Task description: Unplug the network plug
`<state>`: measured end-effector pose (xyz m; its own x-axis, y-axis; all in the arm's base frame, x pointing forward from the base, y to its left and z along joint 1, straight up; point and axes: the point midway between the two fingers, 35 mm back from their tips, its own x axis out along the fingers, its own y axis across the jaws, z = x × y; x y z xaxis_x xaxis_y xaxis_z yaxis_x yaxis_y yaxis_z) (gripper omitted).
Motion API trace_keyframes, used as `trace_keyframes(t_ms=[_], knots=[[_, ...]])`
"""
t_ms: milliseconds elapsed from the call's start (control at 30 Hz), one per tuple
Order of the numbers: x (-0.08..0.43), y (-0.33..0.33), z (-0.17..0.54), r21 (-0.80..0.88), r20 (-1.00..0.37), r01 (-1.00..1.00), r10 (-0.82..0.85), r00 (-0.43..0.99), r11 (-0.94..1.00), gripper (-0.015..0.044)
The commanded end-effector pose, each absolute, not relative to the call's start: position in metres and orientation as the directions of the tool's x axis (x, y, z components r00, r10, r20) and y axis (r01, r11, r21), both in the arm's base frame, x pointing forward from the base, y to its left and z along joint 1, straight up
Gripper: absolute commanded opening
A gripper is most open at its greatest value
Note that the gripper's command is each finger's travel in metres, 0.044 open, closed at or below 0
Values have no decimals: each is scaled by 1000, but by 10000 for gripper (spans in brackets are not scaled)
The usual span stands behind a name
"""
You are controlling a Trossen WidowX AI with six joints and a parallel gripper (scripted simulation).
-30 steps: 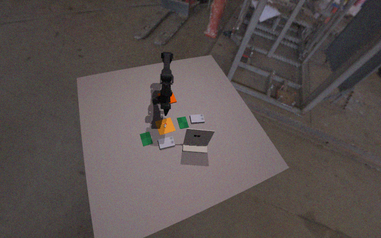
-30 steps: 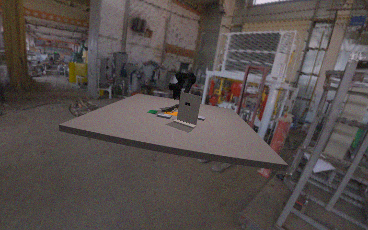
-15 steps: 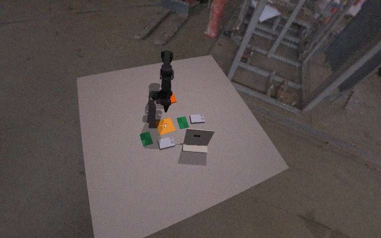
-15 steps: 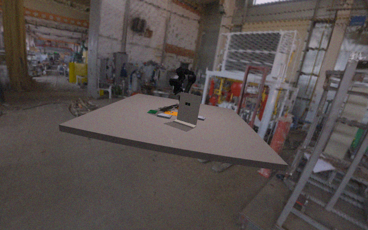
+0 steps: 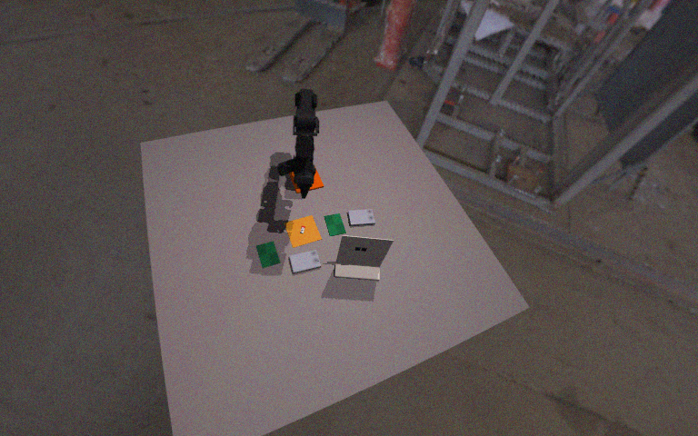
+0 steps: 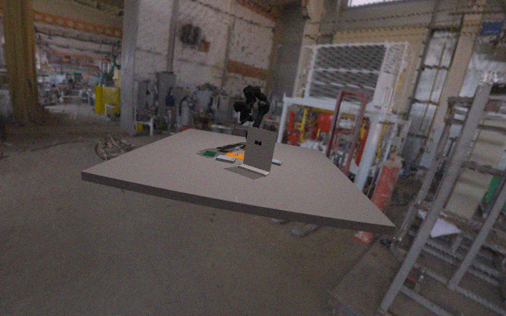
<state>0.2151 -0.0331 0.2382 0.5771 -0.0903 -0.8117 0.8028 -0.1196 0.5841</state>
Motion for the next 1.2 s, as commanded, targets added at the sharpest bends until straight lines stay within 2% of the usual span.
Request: trace_keyframes(t_ms=[0, 67, 433, 1167], knots=[[214, -33, 248, 582, -814, 804, -93, 574, -126, 156], [213, -33, 250, 581, -814, 804, -93, 574, -126, 156], [213, -33, 250, 581, -814, 804, -93, 574, -126, 440], [213, -33, 250, 581, -814, 804, -93, 574, -126, 440]])
